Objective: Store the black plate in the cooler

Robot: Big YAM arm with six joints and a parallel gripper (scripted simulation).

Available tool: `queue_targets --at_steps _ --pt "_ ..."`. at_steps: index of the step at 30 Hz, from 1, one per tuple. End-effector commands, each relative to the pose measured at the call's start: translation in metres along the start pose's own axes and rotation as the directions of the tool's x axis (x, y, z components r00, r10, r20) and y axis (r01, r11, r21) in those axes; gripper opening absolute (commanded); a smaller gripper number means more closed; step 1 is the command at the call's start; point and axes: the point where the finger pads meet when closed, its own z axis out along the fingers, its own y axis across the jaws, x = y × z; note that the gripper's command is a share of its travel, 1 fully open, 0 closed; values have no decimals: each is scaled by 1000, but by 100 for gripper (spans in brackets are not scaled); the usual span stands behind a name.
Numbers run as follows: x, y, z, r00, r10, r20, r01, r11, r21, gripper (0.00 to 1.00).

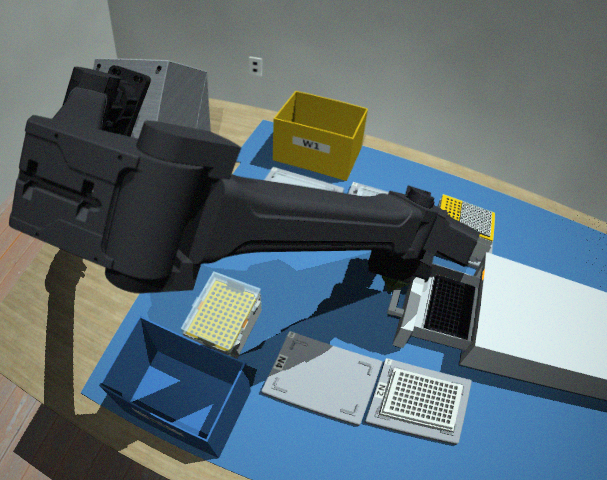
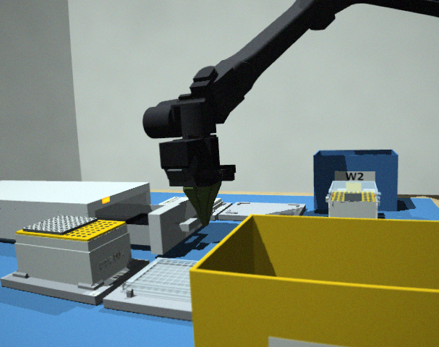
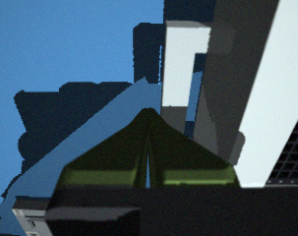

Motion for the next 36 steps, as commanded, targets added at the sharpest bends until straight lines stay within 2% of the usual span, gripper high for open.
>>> queue_targets --at_steps 1,12,13,15,25,29,30,36 --pt "-12 -26 -18 1000 3 7 -3 999 48 0" --pt "-12 -38 -19 1000 2 6 -2 999 48 0" --pt "-9 -43 -21 1000 16 4 -16 998 60 0" --pt "-12 -42 -19 1000 1 6 -1 999 47 0" --pt "-12 -56 -20 1000 2 6 -3 999 49 0" --pt "-9 -60 -22 1000 16 4 -16 998 60 0" --pt "-1 -64 -27 1000 29 3 -30 997 71 0" --pt "-1 -65 -27 1000 30 3 -30 997 71 0"
